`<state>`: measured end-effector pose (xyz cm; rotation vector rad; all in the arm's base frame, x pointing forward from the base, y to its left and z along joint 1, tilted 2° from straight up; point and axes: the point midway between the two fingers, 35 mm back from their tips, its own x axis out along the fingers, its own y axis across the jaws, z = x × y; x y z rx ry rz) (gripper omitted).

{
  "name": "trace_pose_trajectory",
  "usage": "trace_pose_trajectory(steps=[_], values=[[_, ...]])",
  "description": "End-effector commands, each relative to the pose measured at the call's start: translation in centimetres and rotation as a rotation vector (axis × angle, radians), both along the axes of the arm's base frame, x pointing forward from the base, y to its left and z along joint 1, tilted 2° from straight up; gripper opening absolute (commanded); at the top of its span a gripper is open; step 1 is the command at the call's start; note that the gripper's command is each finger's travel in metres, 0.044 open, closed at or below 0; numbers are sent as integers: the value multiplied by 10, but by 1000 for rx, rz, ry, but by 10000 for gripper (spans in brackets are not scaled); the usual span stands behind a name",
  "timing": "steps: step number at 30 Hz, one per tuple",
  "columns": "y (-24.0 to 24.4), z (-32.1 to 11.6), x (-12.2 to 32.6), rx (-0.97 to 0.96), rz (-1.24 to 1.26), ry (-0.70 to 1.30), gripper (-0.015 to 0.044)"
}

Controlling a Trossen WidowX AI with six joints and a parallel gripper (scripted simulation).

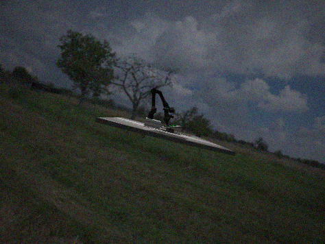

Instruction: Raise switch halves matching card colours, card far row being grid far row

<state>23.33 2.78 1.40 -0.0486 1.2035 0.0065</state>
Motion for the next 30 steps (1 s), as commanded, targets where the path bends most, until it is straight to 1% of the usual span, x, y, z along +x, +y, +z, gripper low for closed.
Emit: trace_pose_trajectory(steps=[1,30], values=[[0,0,1,-1,3,-3,0],[0,-4,2,-1,3,-3,0]])
